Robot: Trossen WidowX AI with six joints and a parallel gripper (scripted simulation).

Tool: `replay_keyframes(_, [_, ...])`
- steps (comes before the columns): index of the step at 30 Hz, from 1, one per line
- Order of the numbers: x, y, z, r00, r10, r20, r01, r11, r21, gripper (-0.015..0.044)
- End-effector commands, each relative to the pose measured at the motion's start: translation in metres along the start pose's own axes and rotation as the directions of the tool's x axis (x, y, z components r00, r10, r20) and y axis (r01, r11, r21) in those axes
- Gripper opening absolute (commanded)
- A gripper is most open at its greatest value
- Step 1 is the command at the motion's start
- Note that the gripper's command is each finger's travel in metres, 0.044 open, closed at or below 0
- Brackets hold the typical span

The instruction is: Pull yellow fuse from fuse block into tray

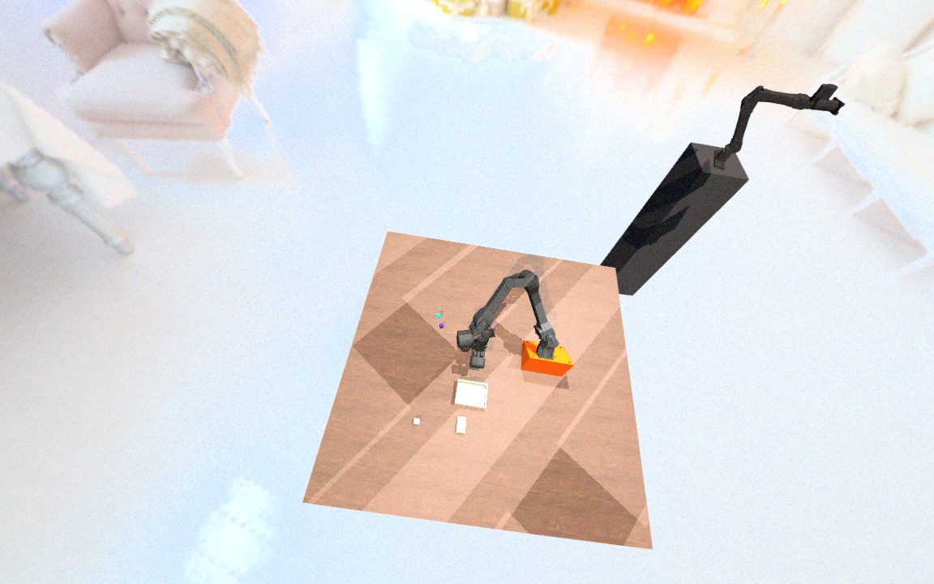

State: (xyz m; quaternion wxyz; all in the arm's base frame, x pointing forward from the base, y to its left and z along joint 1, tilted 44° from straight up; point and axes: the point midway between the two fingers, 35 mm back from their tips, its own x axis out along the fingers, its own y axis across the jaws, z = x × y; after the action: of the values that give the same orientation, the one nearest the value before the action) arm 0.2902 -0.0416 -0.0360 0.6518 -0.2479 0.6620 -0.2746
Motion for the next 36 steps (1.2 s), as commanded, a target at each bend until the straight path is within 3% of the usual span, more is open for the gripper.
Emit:
replay_keyframes(1, [0.0025, -0.0002, -0.0002, 1.000, -0.004, 0.000, 0.004, 1.000, -0.003, 0.0074])
replay_keyframes(17, [0.0103, -0.0003, -0.0003, 1.000, -0.004, 0.000, 0.004, 1.000, -0.003, 0.0074])
replay_keyframes(28, [0.0092, -0.0001, 0.0003, 1.000, 0.000, 0.001, 0.000, 1.000, 0.001, 0.0001])
replay_keyframes(36, [0.0070, 0.0000, 0.0004, 1.000, 0.000, 0.001, 0.000, 1.000, 0.000, 0.0000])
